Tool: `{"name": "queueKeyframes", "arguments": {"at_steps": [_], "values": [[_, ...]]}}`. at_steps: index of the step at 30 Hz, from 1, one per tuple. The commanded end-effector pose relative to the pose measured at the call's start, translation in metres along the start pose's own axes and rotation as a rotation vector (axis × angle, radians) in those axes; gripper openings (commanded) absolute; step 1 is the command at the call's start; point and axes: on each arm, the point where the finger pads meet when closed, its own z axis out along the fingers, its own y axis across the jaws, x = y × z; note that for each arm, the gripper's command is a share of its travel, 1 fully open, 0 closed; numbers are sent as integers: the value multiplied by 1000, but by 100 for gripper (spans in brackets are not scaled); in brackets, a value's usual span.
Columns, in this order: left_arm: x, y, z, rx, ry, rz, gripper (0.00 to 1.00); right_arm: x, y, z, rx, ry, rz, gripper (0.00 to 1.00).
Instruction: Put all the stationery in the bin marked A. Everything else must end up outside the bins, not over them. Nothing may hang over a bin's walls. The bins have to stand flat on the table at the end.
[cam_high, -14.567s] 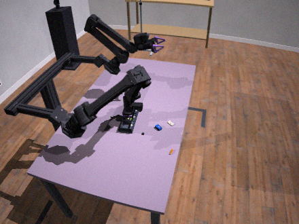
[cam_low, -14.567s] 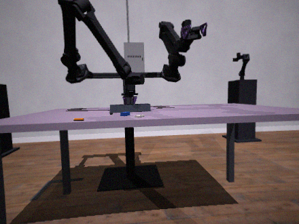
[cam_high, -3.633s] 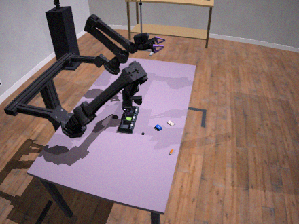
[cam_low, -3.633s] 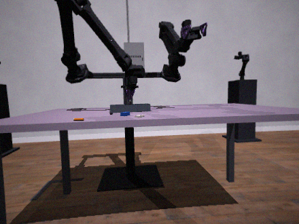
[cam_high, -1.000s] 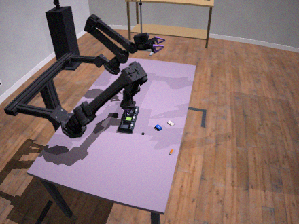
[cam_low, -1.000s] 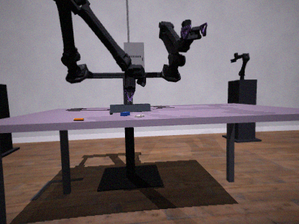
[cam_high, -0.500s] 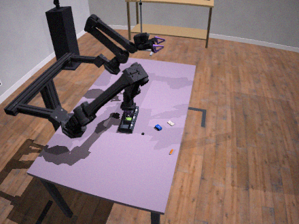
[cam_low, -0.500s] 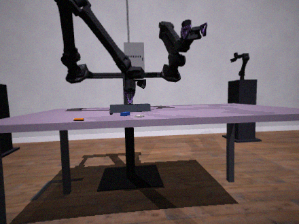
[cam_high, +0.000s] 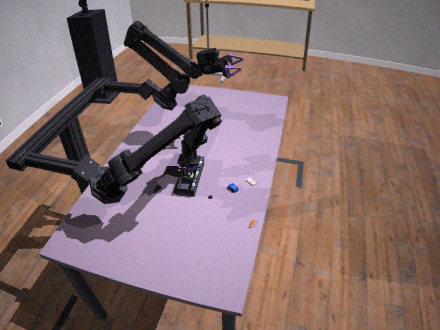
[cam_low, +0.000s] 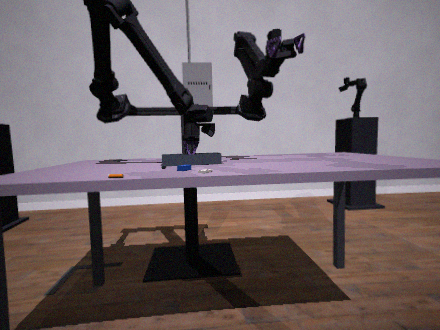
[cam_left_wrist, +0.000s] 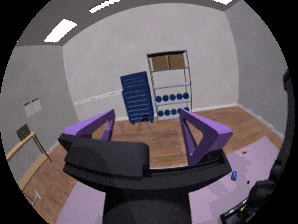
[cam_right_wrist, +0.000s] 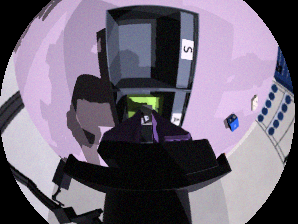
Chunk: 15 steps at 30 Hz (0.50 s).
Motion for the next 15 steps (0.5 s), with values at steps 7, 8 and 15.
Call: {"name": "queueKeyframes", "arguments": {"at_steps": [7,8,15], "values": [[-10,4,3,-9,-33,7,100,-7,-3,-3,9,-16,0,10],[-10,4,3,-9,-33,7,100,-7,-3,-3,9,-16,0,10],[-10,4,3,-9,-33,7,100,-7,-2,-3,9,-16,0,29]]}}
